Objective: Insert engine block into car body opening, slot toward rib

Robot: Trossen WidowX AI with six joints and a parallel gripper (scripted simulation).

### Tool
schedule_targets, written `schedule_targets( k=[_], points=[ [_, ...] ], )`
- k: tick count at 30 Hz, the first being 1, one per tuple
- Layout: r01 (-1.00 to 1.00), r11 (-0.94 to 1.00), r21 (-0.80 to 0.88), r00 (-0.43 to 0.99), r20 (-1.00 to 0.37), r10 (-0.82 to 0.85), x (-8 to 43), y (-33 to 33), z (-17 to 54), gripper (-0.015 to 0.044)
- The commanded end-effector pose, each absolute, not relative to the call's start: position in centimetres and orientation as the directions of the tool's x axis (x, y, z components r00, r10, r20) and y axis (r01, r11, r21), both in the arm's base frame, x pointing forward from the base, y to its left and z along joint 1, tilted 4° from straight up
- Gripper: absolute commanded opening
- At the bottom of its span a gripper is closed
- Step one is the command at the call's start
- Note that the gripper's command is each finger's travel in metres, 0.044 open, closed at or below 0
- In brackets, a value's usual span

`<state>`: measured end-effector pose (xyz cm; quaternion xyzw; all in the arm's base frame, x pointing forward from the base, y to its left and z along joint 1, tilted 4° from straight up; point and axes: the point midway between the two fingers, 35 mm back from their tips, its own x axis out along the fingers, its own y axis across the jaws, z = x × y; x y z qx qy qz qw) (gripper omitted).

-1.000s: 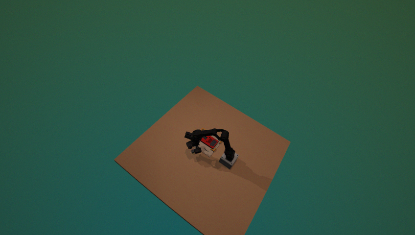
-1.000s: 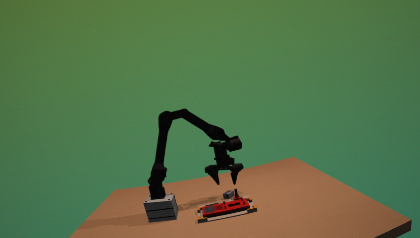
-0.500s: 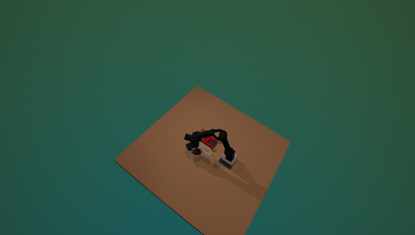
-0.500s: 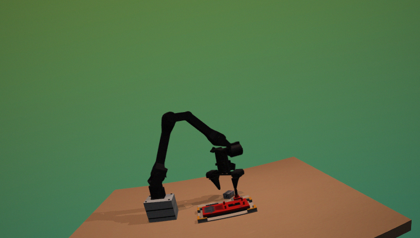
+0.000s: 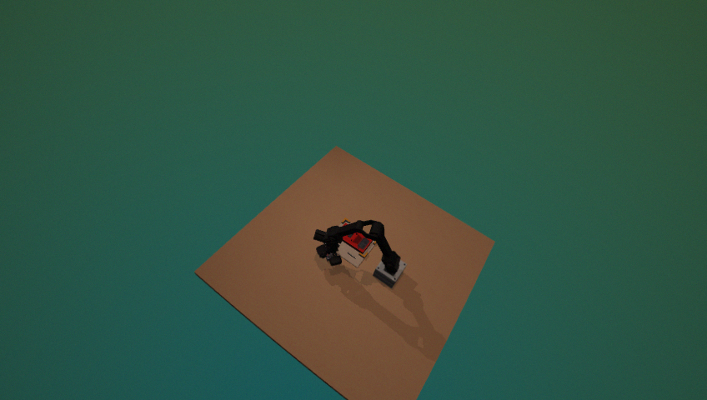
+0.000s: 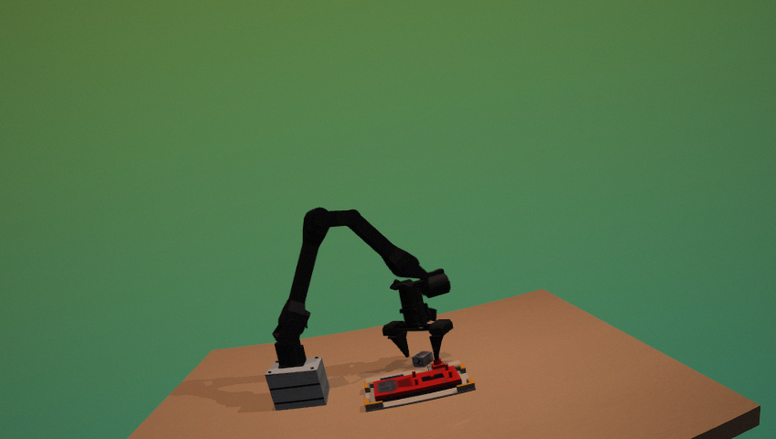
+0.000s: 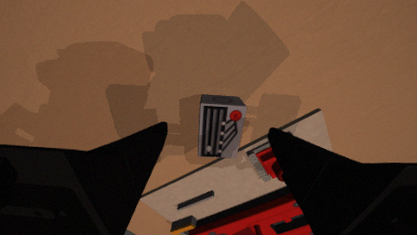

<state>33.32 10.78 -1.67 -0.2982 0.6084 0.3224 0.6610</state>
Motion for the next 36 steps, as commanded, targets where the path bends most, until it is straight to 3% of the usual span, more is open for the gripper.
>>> schedule_targets(
  k=[1,11,19,24,36],
  points=[
    [-0.787,0.617,-0.005,0.055,-0.997,0.062,33.4,10.8,-2.0,0.0440],
    [-0.787,0.617,-0.005,0.055,-0.997,0.062,33.4,10.8,-2.0,0.0177],
    [-0.787,0.617,-0.005,0.055,-0.997,0.062,33.4,10.8,-2.0,0.0124],
    [-0.787,0.617,-0.005,0.055,-0.997,0.062,33.5,10.8,-1.2,0.0000],
    [-0.784,0.621,-0.006,0.056,-0.997,0.061,34.0,10.6,2.5,0.0000]
  ],
)
